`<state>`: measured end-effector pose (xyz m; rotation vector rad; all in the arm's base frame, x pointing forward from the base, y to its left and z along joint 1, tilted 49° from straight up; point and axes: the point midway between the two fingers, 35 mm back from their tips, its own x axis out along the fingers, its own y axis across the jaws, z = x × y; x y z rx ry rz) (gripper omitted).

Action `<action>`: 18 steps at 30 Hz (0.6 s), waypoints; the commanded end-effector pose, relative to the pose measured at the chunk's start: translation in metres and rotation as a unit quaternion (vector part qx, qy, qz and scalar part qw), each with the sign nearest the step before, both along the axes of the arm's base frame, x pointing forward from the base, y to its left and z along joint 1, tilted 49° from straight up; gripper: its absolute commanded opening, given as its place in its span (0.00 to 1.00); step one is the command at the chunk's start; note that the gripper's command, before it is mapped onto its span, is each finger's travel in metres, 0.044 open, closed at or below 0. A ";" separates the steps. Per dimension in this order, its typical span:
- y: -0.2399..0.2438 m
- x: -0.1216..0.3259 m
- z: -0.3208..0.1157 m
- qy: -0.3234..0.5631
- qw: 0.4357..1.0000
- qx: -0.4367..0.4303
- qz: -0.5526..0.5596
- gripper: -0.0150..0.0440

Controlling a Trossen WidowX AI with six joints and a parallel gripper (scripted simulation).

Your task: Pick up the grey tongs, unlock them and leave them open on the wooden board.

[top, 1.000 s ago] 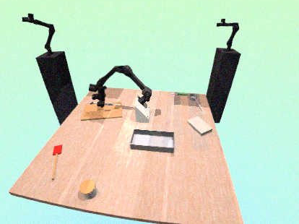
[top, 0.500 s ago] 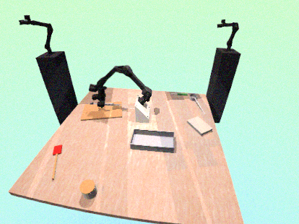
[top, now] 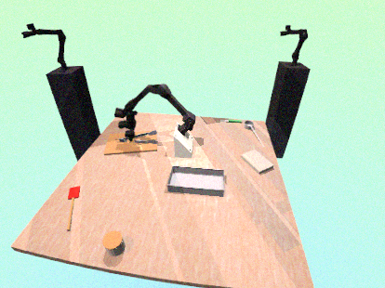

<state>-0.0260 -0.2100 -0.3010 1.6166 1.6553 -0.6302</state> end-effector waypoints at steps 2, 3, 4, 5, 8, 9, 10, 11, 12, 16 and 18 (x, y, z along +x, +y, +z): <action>-0.006 0.005 0.003 -0.001 1.000 0.001 0.000 1.00; -0.010 0.010 0.007 -0.003 1.000 0.003 0.000 1.00; -0.017 0.017 0.011 -0.004 1.000 0.006 0.000 1.00; -0.024 0.025 0.017 -0.006 1.000 0.009 0.001 1.00; -0.045 0.058 0.038 -0.008 1.000 0.018 0.004 1.00; -0.051 0.070 0.045 -0.006 1.000 0.020 0.007 1.00; -0.056 0.081 0.053 -0.008 1.000 0.026 0.006 1.00; -0.061 0.094 0.063 -0.010 0.999 0.033 0.005 1.00; -0.065 0.106 0.072 -0.012 0.999 0.038 0.006 1.00; -0.073 0.143 0.100 -0.013 0.998 0.060 0.003 1.00; -0.073 0.145 0.101 -0.013 0.998 0.061 0.003 1.00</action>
